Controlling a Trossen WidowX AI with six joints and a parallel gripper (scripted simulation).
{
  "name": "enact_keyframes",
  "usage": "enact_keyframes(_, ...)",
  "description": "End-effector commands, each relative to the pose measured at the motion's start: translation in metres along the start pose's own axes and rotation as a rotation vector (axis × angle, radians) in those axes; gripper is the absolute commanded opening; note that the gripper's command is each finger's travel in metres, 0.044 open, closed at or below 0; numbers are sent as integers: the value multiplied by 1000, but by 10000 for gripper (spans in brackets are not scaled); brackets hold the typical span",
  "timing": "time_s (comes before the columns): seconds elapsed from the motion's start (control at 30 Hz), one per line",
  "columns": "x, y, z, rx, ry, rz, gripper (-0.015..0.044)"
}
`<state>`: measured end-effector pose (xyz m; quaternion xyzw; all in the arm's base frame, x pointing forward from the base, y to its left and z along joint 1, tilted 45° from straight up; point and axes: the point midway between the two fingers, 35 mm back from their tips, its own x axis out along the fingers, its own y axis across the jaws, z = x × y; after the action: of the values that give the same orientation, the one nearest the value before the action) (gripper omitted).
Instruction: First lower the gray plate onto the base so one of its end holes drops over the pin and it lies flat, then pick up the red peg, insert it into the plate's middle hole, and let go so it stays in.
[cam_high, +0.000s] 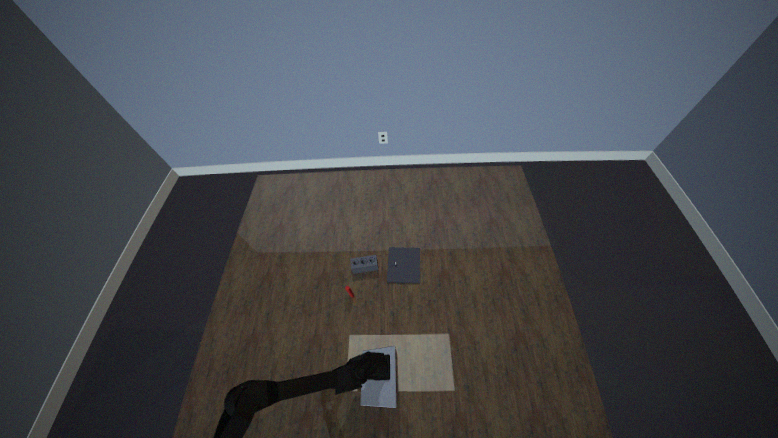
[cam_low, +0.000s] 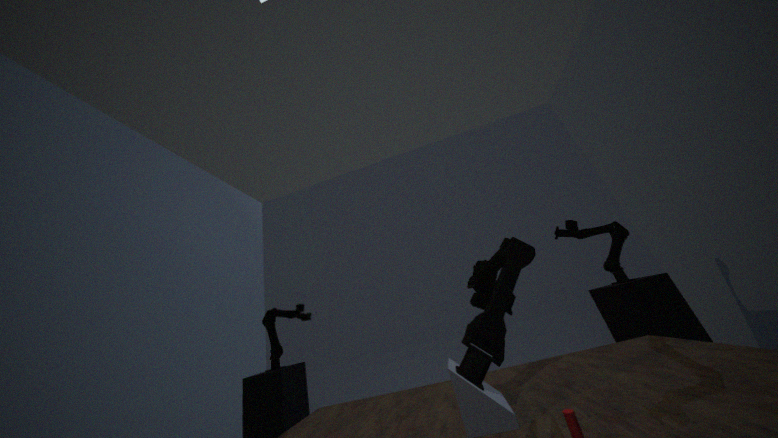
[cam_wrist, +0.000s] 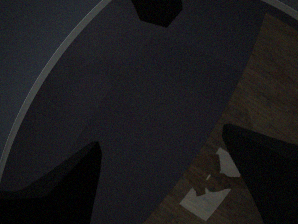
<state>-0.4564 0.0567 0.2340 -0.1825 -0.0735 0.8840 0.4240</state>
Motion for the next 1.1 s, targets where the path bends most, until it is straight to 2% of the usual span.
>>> enact_keyframes(0.0, 0, 0, 0, 0, 0, 0, 426)
enact_keyframes(0.07, -7, 8, -1, -11, -4, 26, 440)
enact_keyframes(0.33, -89, 86, -22, -114, 5, 334, 440)
enact_keyframes(0.63, -220, 157, -77, -286, 74, 735, 440)
enact_keyframes(0.83, -313, 168, -121, -398, 132, 958, 440)
enact_keyframes(1.07, -410, 154, -175, -551, 211, 1176, 440)
